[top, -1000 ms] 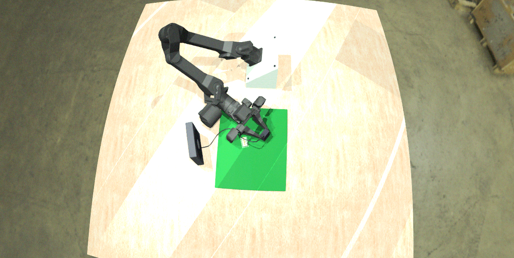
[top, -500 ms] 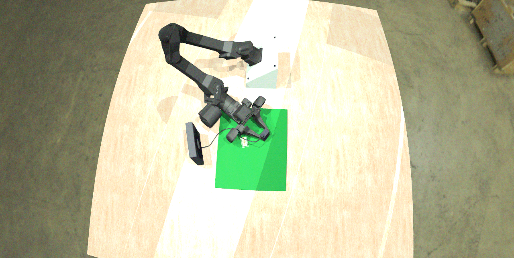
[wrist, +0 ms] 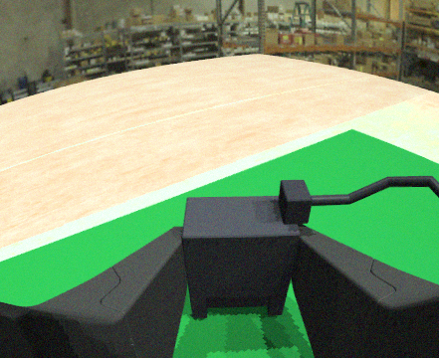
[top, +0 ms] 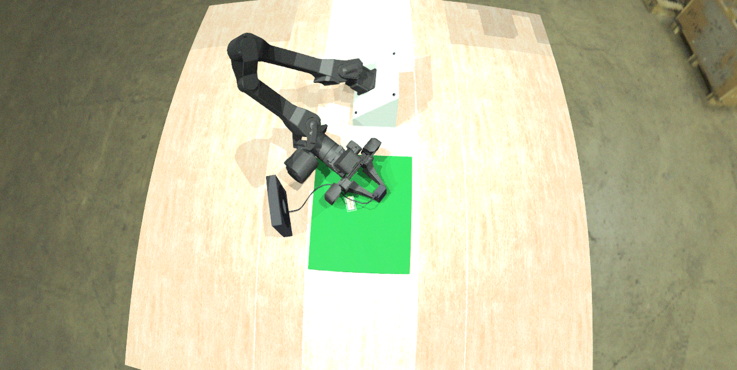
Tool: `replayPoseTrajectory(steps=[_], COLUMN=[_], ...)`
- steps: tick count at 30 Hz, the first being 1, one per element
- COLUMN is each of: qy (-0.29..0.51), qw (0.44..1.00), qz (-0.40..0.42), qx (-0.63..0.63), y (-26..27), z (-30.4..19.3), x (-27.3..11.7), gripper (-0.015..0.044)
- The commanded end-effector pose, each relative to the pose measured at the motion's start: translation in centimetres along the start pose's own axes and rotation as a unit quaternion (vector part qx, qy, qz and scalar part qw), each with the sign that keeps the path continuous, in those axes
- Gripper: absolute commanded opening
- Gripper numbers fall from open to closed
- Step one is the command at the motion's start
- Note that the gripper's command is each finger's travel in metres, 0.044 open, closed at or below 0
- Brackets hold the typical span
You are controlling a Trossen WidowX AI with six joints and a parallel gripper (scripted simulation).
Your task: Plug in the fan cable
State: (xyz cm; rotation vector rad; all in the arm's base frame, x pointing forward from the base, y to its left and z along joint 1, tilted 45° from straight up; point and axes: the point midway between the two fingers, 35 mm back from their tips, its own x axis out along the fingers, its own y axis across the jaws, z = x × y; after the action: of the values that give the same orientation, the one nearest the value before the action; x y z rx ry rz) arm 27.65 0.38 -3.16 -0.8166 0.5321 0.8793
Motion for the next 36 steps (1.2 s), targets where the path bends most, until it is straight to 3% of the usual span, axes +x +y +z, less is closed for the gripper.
replayPoseTrajectory(steps=[1,4,27,36], qy=[0.0,0.0,0.0,0.001], qw=[1.0,1.0,1.0,1.0], qz=[0.0,0.0,0.0,0.001], qx=[0.0,0.0,0.0,-0.001], y=[0.0,0.0,0.0,-0.6], z=[0.0,0.0,0.0,0.7], x=[0.0,0.0,0.0,-2.3], gripper=[0.0131,0.0205,0.0205,0.0205])
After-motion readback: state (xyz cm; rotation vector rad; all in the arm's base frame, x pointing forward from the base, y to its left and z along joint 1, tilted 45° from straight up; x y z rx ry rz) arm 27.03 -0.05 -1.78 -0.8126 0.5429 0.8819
